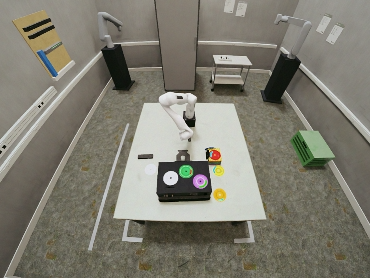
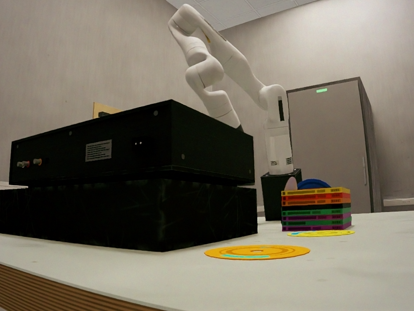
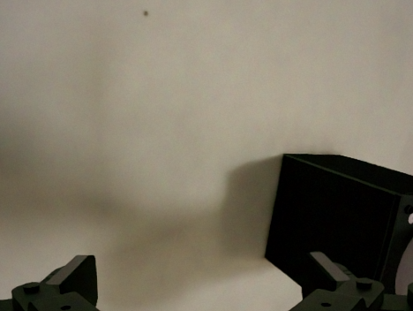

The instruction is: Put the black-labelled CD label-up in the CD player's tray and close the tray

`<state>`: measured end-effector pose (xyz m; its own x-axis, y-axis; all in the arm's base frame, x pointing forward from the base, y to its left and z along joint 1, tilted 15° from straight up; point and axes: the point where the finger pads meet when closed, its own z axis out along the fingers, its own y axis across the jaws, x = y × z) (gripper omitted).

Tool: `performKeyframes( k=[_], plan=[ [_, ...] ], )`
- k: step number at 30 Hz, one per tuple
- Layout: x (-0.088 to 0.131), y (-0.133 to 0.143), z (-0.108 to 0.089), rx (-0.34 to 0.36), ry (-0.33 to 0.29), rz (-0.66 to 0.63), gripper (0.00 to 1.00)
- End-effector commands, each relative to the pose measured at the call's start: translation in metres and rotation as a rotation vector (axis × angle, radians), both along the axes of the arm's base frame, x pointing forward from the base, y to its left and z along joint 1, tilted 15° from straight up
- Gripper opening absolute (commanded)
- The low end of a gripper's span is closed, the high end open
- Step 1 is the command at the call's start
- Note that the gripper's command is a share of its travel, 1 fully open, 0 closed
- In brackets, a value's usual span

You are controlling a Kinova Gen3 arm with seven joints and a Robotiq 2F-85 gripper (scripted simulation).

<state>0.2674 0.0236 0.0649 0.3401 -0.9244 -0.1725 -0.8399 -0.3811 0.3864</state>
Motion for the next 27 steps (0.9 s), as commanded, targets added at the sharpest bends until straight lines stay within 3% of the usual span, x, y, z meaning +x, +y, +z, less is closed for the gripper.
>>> performKeyframes(
  k=[1,2,4,14,16,26,27],
  plan=[
    [0.0,0.001,0.001,-0.002,-0.002,0.005,1.0],
    [0.0,0.001,0.001,-0.002,-0.002,0.005,1.0],
    [0.024,0.016,0.004,0.021,-0.089,0.175,1.0],
    [0.024,0.016,0.004,0.021,-0.089,0.175,1.0],
    [0.046,0.035,0.01,0.044,-0.168,0.337,1.0],
    [0.046,0.035,0.01,0.044,-0.168,0.337,1.0],
    [0.056,0.045,0.013,0.054,-0.205,0.415,1.0]
  ],
)
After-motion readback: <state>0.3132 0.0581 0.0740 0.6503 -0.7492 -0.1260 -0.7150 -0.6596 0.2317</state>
